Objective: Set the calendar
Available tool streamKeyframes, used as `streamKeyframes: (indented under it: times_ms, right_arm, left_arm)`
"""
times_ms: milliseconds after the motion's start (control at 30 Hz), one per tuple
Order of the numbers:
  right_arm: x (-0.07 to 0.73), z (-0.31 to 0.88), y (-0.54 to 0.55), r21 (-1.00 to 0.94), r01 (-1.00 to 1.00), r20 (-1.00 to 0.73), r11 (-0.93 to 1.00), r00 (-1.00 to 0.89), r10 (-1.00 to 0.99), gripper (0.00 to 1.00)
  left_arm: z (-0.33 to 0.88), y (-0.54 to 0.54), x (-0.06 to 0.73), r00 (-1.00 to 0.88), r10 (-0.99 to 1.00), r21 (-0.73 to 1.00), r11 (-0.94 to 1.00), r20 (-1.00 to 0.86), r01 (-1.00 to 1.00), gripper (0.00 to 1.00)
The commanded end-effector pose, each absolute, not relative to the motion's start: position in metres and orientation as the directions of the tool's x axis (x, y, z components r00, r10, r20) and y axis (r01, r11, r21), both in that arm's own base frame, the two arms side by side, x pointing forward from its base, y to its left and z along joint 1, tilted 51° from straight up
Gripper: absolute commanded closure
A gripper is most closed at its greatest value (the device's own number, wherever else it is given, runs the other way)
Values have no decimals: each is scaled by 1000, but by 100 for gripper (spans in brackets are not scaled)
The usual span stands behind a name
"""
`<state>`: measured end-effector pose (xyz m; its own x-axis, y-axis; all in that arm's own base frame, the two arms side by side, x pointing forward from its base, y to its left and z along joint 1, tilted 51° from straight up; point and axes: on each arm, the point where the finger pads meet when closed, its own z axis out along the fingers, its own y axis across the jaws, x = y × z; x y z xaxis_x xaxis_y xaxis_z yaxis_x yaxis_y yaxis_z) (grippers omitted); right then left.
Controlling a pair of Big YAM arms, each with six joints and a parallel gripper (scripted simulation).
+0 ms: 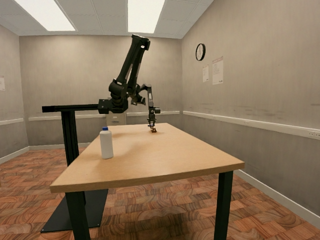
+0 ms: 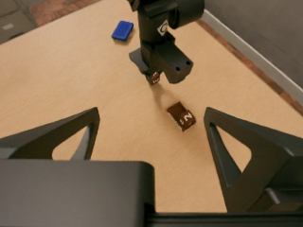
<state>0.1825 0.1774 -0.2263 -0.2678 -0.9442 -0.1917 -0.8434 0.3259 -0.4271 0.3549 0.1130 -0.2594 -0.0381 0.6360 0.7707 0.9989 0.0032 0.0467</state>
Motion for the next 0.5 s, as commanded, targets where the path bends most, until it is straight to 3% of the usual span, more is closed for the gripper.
streamKeyframes:
  times_ms: [0,467]
  right_arm:
    - [189,-226,190,-435,-841,-218,321,-248,-944,0]
    - [189,-226,190,-435,-841,-218,321,-248,-944,0]
  left_arm:
    - [-265,119,352,-33,634,37,7,772,999,74]
    - [-265,123,356,-39,635,46,5,772,999,74]
